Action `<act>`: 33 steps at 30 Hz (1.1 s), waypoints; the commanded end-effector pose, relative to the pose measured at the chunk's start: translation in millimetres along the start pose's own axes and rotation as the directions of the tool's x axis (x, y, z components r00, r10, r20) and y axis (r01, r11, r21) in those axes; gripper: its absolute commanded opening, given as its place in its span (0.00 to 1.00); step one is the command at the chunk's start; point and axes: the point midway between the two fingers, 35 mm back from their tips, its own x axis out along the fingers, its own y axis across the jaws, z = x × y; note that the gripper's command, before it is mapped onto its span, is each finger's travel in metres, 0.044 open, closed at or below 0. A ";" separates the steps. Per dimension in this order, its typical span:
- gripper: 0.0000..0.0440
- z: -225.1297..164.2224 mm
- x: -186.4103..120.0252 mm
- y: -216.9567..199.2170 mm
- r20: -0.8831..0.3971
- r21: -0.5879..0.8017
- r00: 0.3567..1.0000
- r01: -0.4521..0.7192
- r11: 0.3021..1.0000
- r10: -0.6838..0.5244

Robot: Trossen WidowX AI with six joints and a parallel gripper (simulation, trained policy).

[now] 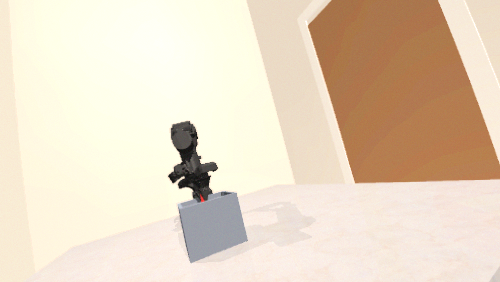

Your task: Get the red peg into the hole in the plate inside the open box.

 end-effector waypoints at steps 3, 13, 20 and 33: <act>0.00 1.0 18.4 2.8 -0.028 -0.026 1.000 0.003 1.000 -0.004; 0.00 2.0 43.0 8.4 -0.049 -0.082 0.999 0.005 0.997 -0.009; 0.00 3.2 59.6 8.7 -0.051 -0.117 0.998 0.017 0.993 -0.023; 0.37 2.9 72.3 -4.1 -0.102 -0.130 0.990 0.081 0.988 -0.095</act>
